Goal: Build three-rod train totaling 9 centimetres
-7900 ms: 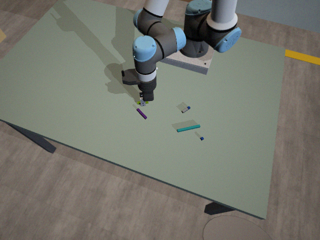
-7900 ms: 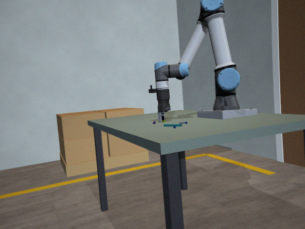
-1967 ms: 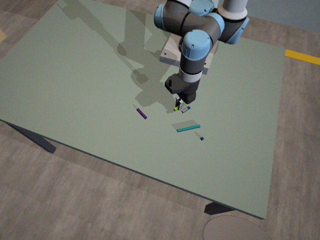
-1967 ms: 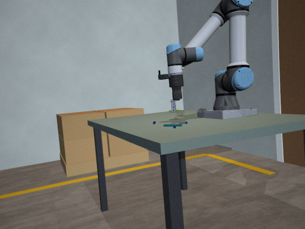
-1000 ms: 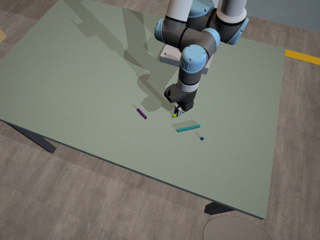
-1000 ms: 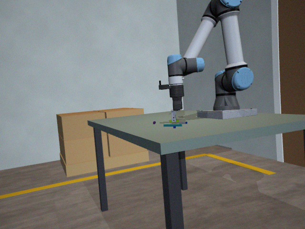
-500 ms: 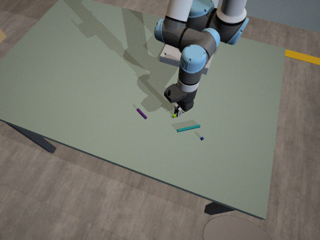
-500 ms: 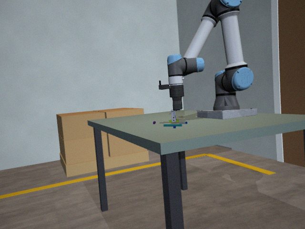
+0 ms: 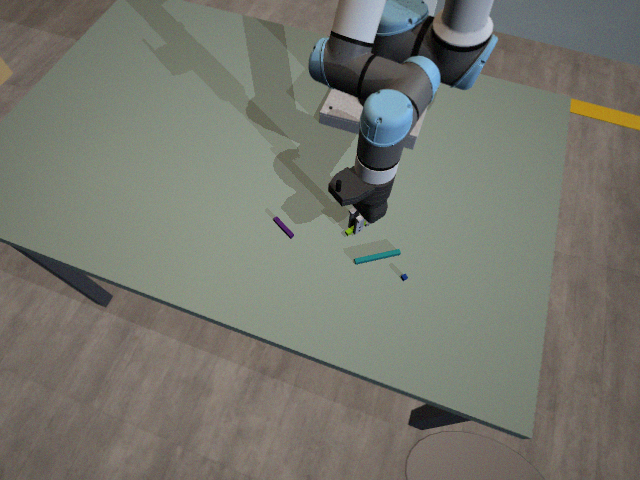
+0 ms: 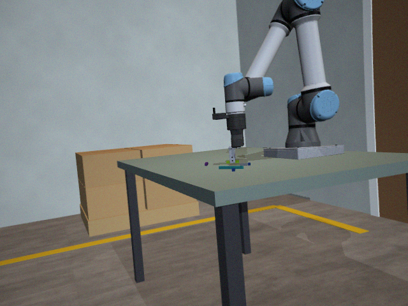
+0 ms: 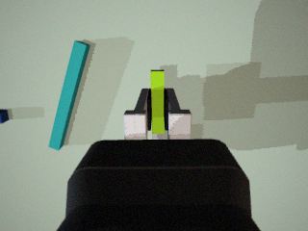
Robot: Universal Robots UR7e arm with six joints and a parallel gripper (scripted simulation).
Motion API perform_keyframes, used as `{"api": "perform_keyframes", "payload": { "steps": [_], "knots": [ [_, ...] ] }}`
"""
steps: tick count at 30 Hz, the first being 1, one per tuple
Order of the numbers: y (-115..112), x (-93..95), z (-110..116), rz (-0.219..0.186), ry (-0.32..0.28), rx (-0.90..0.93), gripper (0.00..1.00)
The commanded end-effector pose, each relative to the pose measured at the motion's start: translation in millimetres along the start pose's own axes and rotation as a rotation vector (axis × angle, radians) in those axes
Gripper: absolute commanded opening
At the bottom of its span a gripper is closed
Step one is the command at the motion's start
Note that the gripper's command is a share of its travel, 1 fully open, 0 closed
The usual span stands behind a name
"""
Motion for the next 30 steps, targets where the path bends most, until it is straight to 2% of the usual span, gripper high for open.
{"api": "perform_keyframes", "payload": {
  "steps": [1, 16, 30],
  "knots": [
    [1.4, 3.6, 0.9, 0.002, -0.003, 0.001, 0.24],
    [1.6, 13.4, 1.0, 0.002, -0.004, 0.001, 0.24],
    [0.8, 12.4, -0.2, 0.0, -0.001, 0.001, 0.24]
  ]
}}
Point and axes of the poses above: the point where the finger pads meet when closed, its own x axis out along the fingers, its own y axis across the jaws, z = x × y, the point moved 4 cm from there along -x, back along the fingers, and after that the axes turned 11 degrees about x, right-handed, at the moved point
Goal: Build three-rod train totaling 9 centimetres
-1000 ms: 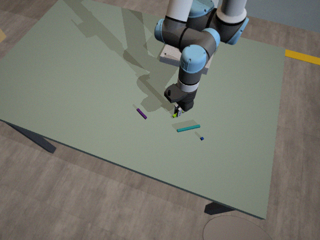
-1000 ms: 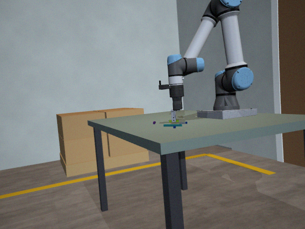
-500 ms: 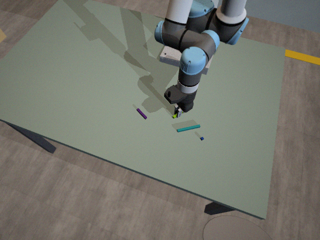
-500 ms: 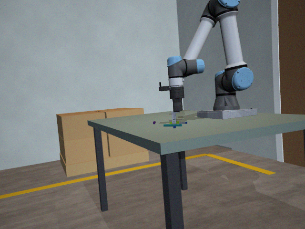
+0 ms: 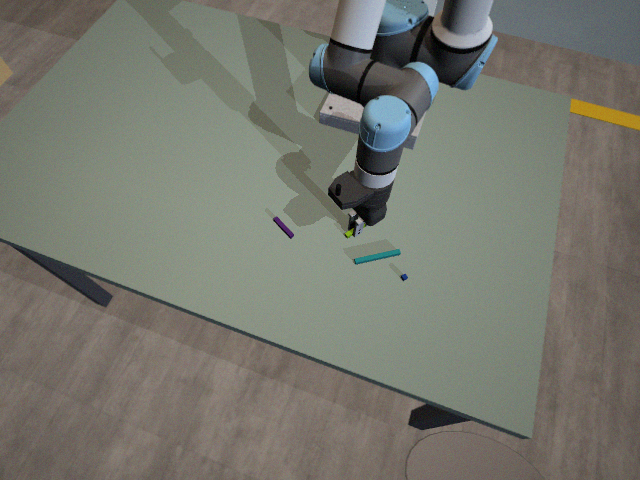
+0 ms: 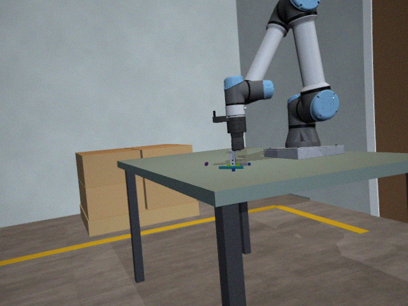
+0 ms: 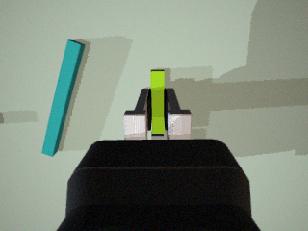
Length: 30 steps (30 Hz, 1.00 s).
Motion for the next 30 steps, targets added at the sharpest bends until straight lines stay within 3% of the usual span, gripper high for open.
{"api": "perform_keyframes", "payload": {
  "steps": [1, 24, 25, 29, 30],
  "knots": [
    [0.7, 0.3, -0.4, 0.0, 0.0, 0.002, 0.24],
    [0.7, 0.3, -0.4, 0.0, 0.0, 0.002, 0.24],
    [0.7, 0.3, -0.4, 0.0, 0.0, 0.002, 0.3],
    [0.7, 0.3, -0.4, 0.0, 0.0, 0.002, 0.3],
    [0.7, 0.3, -0.4, 0.0, 0.0, 0.002, 0.36]
  ]
}}
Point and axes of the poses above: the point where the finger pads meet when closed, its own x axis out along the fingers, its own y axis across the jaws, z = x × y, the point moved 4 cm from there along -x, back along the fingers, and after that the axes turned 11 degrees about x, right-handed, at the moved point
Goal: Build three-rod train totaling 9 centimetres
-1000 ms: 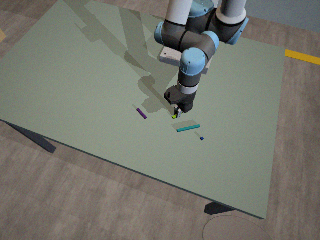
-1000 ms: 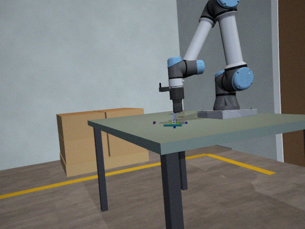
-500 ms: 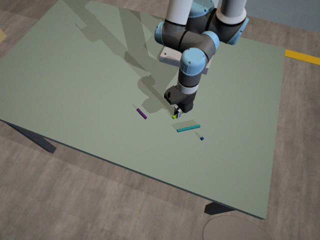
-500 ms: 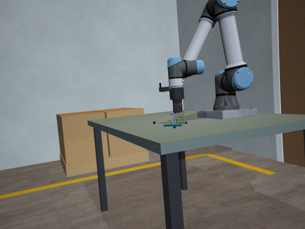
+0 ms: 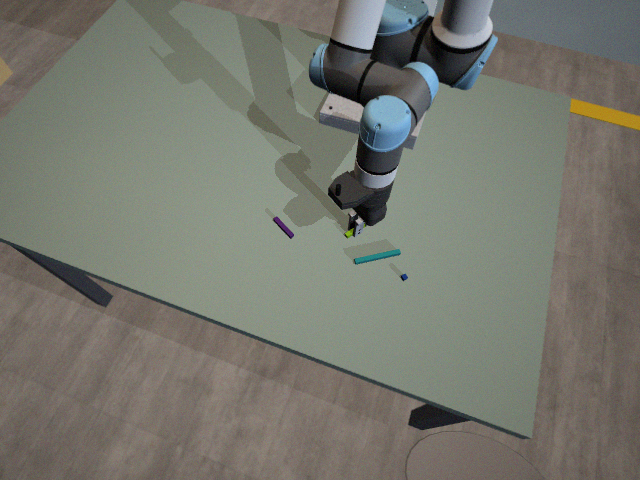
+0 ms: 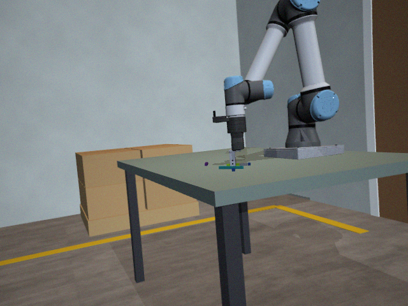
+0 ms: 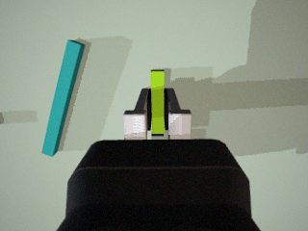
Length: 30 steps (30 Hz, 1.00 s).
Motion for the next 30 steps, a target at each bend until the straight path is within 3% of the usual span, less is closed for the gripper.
{"api": "perform_keyframes", "payload": {
  "steps": [1, 5, 6, 8, 9, 21, 30],
  "knots": [
    [0.8, 0.3, -0.3, 0.0, 0.0, 0.002, 0.36],
    [0.8, 0.3, -0.3, 0.0, 0.0, 0.002, 0.42],
    [0.8, 0.3, -0.3, 0.0, 0.0, 0.002, 0.48],
    [0.8, 0.3, -0.3, 0.0, 0.0, 0.002, 0.48],
    [0.8, 0.3, -0.3, 0.0, 0.0, 0.002, 0.54],
    [0.7, 0.0, -0.4, 0.0, 0.0, 0.002, 0.54],
    [-0.8, -17.0, -1.9, -0.003, 0.004, 0.001, 0.54]
  ]
}}
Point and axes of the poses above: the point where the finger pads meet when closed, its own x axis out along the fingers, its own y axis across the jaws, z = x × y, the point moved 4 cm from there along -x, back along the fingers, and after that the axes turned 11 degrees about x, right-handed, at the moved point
